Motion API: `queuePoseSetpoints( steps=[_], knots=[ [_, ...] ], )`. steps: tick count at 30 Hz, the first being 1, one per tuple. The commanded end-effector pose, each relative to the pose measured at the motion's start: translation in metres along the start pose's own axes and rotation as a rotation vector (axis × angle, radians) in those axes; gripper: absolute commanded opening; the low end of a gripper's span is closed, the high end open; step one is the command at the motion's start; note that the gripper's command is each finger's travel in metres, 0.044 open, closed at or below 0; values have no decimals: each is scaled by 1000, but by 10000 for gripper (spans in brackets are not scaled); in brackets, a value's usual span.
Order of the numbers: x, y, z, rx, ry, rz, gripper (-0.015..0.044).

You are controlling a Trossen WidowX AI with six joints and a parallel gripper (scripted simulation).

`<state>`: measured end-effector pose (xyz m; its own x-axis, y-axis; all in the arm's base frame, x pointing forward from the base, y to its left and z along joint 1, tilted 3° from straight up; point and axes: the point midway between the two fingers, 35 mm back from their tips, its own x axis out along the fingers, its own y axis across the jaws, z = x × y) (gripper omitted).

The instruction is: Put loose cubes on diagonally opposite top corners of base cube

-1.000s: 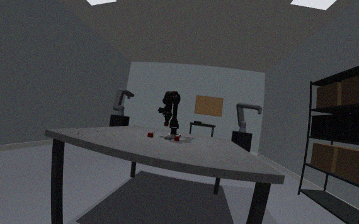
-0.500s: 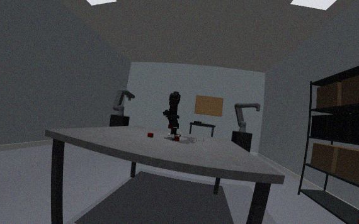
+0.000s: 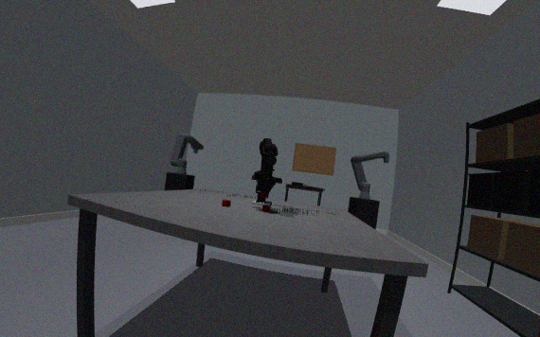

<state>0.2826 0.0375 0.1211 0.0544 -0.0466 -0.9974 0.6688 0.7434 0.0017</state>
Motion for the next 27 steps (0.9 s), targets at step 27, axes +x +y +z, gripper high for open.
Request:
queuePoseSetpoints(
  steps=[27],
  knots=[
    [24,21,-19,-262,2,-3,105]
  ],
)
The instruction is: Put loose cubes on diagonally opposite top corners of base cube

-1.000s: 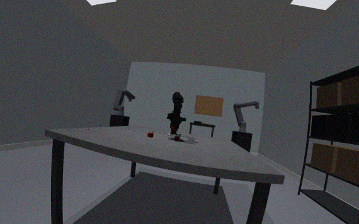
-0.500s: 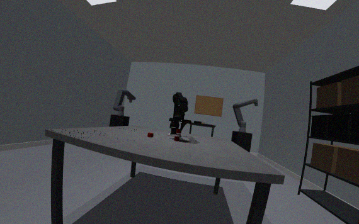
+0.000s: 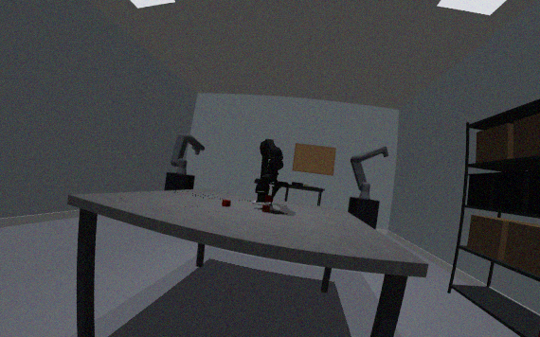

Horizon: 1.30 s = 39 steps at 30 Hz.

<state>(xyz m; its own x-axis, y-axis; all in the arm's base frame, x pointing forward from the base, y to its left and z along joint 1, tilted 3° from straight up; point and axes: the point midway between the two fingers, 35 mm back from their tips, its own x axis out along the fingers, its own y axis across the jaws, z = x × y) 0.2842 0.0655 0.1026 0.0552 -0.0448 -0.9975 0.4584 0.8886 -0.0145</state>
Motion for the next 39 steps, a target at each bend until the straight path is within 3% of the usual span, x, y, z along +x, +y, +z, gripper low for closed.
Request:
queuePoseSetpoints(
  steps=[1,33,37,39],
  knots=[
    [9,-1,0,-6,2,-5,105],
    [23,-1,0,-5,2,-5,105],
    [23,-1,0,-5,2,-5,205],
    [23,-1,0,-5,2,-5,205]
  ],
)
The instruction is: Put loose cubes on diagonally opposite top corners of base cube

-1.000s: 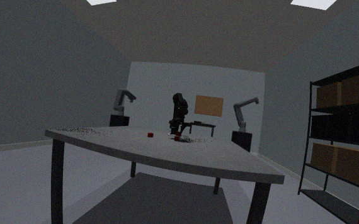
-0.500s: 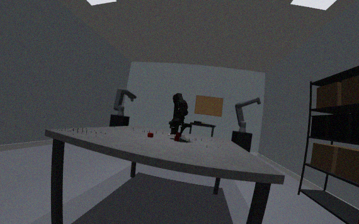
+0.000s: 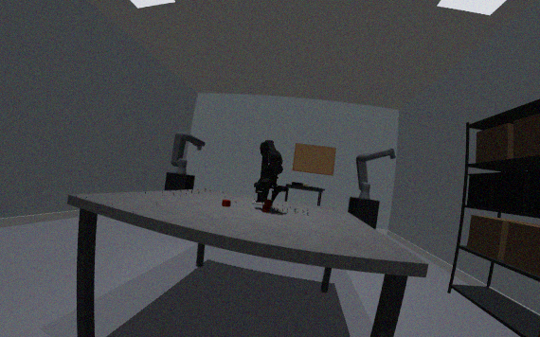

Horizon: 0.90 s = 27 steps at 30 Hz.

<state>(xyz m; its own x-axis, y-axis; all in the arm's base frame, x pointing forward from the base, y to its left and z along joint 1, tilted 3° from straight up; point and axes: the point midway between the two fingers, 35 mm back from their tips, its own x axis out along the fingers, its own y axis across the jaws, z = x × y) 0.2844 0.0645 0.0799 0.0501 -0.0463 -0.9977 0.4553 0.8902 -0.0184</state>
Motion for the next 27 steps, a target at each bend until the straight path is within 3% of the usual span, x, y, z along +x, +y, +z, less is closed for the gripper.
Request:
queuePoseSetpoints(
  steps=[1,25,27],
  knots=[
    [0,0,0,-1,-2,-1,205],
    [-30,0,0,0,0,0,205],
    [-29,-3,5,1,0,0,258]
  ],
)
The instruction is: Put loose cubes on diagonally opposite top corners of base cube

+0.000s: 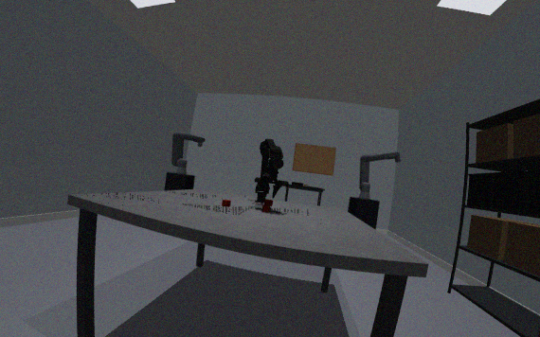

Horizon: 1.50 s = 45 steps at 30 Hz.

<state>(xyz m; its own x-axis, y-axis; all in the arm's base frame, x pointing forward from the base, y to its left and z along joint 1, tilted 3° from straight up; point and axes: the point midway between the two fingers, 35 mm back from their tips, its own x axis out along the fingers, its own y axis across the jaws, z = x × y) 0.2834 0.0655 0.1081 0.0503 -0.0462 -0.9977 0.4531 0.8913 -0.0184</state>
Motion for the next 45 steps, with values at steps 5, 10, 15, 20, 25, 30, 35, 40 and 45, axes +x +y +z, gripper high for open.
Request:
queuePoseSetpoints(
  steps=[5,10,15,20,25,30,35,40,45],
  knots=[
    [-10,-27,37,40,-7,7,265],
    [-21,-58,68,77,-17,13,265],
    [-30,-91,92,85,-22,8,265],
    [-38,-125,110,71,-21,-3,265],
    [-46,-162,123,57,-19,-14,265],
    [-51,-189,130,47,-16,-22,265],
    [-46,-189,130,47,-16,-22,265],
    [-8,-190,132,47,-17,-22,265],
    [11,-191,131,47,-16,-22,265]
  ],
)
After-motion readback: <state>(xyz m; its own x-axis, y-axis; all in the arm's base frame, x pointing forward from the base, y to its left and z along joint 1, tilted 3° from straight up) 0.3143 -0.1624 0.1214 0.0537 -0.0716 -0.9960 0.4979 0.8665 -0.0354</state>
